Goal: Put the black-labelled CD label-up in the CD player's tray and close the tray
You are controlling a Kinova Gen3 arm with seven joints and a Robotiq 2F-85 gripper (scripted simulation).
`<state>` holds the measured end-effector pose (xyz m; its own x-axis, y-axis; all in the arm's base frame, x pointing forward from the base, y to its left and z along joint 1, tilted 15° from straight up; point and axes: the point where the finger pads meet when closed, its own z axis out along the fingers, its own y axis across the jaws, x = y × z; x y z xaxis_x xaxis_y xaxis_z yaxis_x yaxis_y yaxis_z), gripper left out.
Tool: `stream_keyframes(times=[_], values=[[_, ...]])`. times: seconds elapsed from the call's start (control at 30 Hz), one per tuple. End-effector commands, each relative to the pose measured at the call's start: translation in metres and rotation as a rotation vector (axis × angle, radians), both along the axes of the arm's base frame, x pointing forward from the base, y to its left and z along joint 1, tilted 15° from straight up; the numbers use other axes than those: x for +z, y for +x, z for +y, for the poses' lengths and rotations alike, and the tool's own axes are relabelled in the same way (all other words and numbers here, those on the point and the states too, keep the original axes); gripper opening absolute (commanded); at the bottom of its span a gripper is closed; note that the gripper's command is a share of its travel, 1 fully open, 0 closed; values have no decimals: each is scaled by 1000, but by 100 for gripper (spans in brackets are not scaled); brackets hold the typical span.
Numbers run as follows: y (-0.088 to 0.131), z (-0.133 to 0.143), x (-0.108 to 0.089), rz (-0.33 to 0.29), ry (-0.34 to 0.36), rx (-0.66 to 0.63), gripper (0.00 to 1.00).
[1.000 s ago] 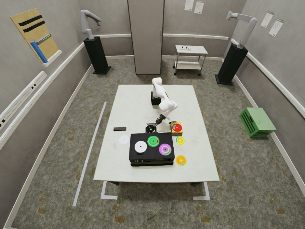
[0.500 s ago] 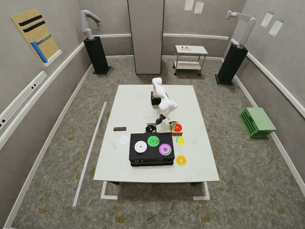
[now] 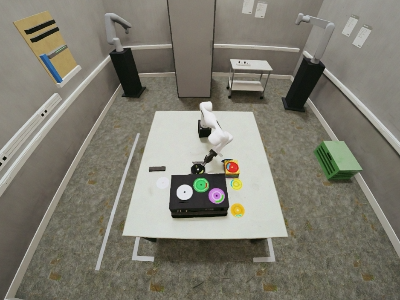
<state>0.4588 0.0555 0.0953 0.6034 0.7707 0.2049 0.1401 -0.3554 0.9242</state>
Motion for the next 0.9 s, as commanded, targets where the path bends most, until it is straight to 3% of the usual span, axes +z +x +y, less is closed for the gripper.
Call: stream_keyframes(times=[0.0,0.47,0.87], values=[[1,-1,2,5,8,1,24],[2,-2,4,92,76,24,24],[4,-4,6,215,172,57,24]])
